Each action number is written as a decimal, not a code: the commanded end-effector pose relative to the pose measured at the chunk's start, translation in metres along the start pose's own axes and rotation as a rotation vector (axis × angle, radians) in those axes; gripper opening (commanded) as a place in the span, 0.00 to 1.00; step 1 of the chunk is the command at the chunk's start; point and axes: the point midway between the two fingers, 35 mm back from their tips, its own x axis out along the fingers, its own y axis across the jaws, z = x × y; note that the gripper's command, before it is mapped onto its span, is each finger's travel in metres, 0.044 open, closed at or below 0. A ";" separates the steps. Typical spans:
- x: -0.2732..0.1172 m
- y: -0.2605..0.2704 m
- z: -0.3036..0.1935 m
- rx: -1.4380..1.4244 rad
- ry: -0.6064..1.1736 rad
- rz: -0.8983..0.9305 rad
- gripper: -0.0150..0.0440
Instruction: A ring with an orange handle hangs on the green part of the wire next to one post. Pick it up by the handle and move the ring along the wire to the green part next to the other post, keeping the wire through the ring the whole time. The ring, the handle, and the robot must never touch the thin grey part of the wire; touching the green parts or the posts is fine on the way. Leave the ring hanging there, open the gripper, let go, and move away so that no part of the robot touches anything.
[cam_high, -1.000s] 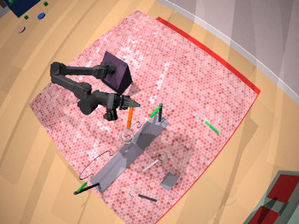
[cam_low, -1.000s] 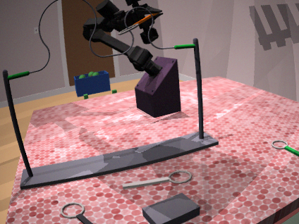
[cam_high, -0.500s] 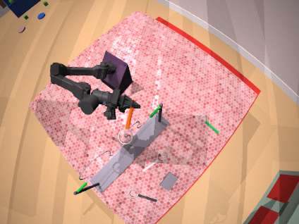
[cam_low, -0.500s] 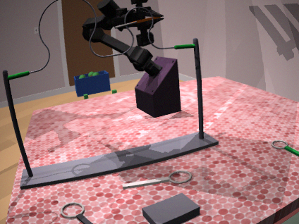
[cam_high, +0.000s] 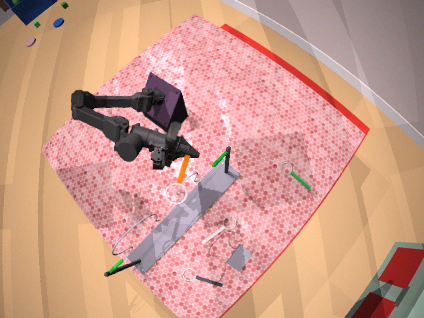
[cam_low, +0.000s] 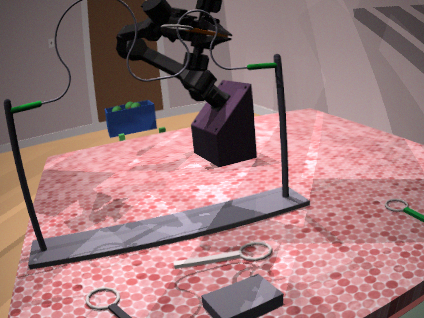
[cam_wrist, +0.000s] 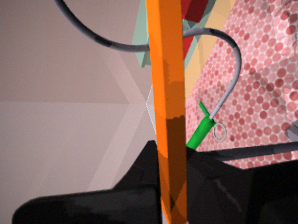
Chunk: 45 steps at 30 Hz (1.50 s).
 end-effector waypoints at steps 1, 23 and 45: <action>0.001 -0.007 0.000 -0.092 -0.008 -0.051 0.00; 0.000 -0.043 0.012 -0.568 -0.067 -0.314 0.00; -0.012 -0.068 0.038 -1.046 -0.128 -0.578 0.00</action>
